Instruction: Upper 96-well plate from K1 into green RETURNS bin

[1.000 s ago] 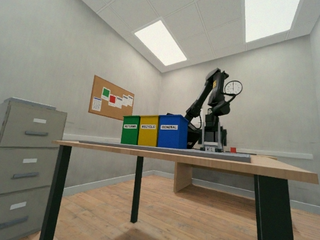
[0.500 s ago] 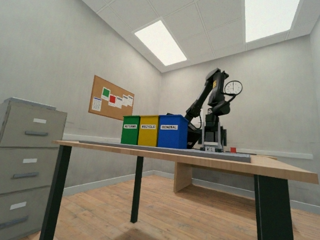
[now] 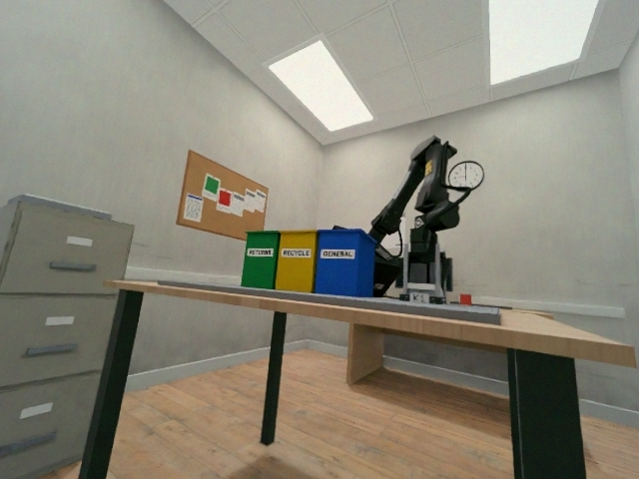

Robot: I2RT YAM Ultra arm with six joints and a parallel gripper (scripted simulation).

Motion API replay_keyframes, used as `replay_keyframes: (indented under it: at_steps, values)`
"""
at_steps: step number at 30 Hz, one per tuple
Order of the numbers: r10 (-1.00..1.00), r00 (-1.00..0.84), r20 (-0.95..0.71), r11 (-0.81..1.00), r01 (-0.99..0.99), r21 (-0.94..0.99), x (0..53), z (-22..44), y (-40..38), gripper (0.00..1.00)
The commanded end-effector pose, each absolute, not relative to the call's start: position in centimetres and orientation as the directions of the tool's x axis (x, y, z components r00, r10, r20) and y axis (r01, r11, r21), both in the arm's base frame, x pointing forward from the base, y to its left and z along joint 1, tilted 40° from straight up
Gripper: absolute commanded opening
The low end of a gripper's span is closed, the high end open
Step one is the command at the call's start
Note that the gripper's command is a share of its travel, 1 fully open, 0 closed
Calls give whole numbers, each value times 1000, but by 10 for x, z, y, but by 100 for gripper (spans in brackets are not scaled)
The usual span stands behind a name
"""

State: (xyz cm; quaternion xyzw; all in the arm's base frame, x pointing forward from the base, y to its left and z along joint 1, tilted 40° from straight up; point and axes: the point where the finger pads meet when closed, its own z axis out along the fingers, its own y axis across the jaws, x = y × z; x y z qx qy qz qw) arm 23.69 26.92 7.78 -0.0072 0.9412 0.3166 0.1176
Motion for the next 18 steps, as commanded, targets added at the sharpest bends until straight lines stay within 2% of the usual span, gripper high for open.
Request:
replay_keyframes:
  at_steps: [1, 18]
  values:
    - [72, -967, -244, 796, -91, 599, 241, 83, 269, 0]
    - [81, -963, -257, 799, -91, 595, 243, 90, 263, 0]
